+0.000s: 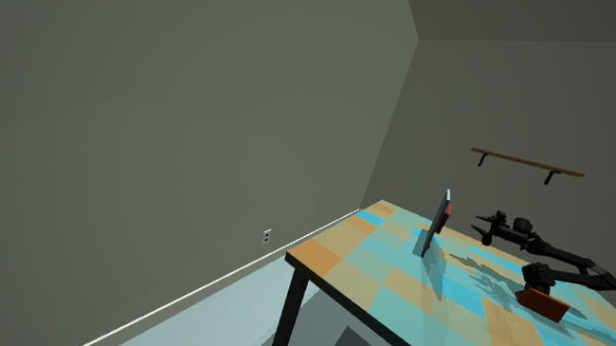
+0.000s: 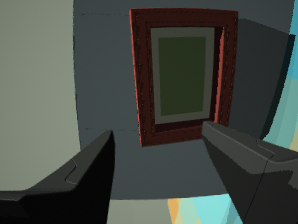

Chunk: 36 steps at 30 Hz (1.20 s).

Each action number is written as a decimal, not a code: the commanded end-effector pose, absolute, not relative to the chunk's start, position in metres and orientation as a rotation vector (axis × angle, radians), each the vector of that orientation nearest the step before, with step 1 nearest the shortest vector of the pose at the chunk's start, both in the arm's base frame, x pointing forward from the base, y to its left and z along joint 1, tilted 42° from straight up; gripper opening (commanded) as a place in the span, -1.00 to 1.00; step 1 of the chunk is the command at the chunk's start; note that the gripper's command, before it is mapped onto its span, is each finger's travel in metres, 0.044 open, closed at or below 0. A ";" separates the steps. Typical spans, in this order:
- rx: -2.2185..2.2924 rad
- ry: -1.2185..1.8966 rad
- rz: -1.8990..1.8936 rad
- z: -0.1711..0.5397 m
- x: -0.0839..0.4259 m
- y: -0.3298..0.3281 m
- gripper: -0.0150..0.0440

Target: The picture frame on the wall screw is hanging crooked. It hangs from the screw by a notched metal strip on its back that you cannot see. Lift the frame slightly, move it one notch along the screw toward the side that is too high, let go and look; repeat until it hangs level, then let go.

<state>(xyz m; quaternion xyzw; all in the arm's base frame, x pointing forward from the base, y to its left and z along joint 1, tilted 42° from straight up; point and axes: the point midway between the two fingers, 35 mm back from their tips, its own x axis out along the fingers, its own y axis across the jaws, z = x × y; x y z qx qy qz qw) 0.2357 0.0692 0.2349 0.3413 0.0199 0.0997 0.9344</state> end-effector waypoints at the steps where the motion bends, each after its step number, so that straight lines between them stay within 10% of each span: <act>1: 0.702 0.041 0.208 0.235 0.235 0.070 0.39; 36: 0.703 0.035 0.210 0.239 0.315 0.086 0.39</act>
